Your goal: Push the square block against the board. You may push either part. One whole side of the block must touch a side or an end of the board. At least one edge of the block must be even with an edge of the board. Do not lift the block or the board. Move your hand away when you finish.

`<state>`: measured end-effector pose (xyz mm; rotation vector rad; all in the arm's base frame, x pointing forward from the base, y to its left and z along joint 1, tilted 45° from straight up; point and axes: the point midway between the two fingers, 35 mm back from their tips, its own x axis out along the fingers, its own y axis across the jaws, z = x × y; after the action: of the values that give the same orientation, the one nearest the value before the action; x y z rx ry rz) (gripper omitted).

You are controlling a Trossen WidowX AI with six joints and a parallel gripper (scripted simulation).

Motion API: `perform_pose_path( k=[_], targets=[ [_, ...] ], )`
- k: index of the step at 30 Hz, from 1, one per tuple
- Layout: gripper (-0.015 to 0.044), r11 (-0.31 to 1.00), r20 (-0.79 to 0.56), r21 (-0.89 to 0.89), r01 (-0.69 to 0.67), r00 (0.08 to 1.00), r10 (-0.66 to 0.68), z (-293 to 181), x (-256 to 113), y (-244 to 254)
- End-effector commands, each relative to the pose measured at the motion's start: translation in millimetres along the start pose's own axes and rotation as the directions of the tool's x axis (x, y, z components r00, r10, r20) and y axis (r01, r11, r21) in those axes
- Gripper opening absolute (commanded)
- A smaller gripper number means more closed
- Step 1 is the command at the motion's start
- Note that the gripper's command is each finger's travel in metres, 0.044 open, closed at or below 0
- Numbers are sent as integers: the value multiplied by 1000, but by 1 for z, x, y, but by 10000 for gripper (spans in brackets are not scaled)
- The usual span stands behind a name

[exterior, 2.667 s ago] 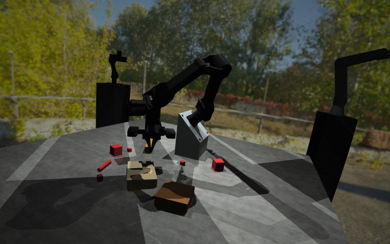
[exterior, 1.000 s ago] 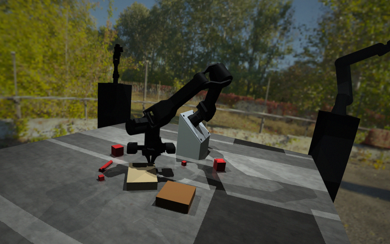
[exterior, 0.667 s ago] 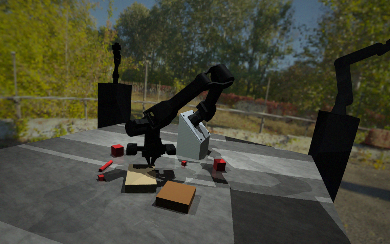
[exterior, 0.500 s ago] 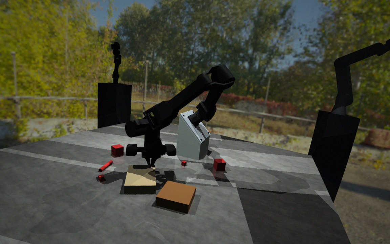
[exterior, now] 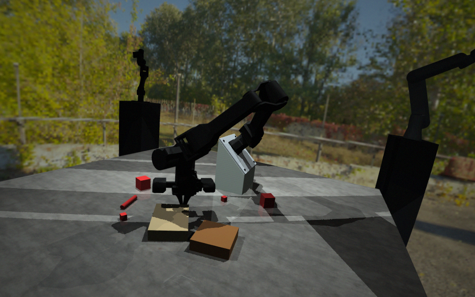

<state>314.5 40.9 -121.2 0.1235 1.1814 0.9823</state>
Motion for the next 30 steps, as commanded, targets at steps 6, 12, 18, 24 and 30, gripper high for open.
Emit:
perform_pose_path(
  k=[6,12,18,24,30],
  targets=[
    [0,1000,9,-9,3,1000,-3,18,-1,-3],
    [0,1000,9,-9,3,1000,-3,27,-1,-4],
    [0,1000,9,-9,3,1000,-3,36,-1,-5],
    [0,1000,10,-10,3,1000,-3,45,-1,-6],
    [0,1000,10,-10,3,1000,-3,42,-1,-7]
  ],
)
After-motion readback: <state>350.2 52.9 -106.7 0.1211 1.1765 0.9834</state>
